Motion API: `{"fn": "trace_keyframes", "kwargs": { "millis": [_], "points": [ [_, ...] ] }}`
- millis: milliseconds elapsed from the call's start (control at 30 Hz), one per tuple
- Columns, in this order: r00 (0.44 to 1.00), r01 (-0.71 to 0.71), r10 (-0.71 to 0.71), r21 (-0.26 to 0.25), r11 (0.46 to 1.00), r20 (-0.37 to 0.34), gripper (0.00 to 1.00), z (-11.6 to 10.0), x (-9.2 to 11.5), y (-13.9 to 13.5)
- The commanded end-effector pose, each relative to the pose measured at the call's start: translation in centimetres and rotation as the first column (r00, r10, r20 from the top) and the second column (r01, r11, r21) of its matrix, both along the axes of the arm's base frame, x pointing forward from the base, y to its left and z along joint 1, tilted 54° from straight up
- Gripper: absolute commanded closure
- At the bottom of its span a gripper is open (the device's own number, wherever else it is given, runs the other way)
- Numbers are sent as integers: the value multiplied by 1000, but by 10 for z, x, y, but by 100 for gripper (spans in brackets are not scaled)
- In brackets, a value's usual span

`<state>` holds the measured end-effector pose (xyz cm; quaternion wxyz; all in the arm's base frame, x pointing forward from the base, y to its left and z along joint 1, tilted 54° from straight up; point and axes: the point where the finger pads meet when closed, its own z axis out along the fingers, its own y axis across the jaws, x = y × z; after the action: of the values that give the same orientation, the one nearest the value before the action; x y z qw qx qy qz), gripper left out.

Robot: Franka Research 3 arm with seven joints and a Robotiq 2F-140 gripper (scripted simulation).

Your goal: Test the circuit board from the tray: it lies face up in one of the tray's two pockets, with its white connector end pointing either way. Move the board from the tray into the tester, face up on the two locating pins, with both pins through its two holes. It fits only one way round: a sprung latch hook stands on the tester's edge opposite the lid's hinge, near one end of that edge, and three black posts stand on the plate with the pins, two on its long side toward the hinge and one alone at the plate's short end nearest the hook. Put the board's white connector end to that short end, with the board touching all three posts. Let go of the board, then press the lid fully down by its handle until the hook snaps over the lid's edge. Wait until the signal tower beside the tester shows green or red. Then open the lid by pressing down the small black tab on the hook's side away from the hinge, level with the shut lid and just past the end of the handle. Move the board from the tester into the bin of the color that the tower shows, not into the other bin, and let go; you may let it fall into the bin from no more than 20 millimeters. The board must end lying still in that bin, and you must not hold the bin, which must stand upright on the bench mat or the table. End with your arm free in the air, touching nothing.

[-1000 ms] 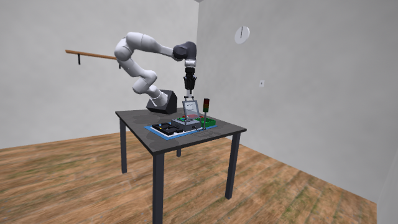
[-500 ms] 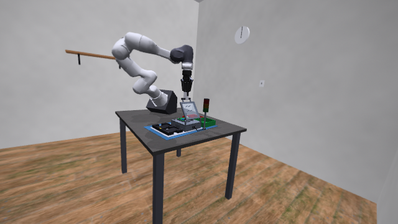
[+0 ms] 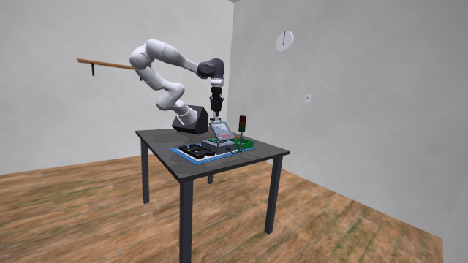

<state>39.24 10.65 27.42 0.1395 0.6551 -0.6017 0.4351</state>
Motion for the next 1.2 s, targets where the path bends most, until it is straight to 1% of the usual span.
{"fn": "trace_keyframes", "kwargs": {
  "millis": [0, 400, 467, 600, 967, 1033, 1167],
  "points": [
    [1000, 16, -15, 4, 1000, -5, 100, -10, -4, -11],
    [1000, 16, -16, 4, 1000, -5, 100, -34, -9, -37],
    [1000, 16, -16, 4, 1000, -5, 100, -34, -9, -37],
    [1000, 16, -16, 4, 1000, -5, 100, -41, -10, -45],
    [1000, 16, -16, 4, 1000, -5, 100, -62, -8, -68],
    [1000, 16, -16, 4, 1000, -5, 100, -62, -8, -68],
    [1000, 16, -16, 4, 1000, -5, 100, -69, -6, -76]
  ]
}}
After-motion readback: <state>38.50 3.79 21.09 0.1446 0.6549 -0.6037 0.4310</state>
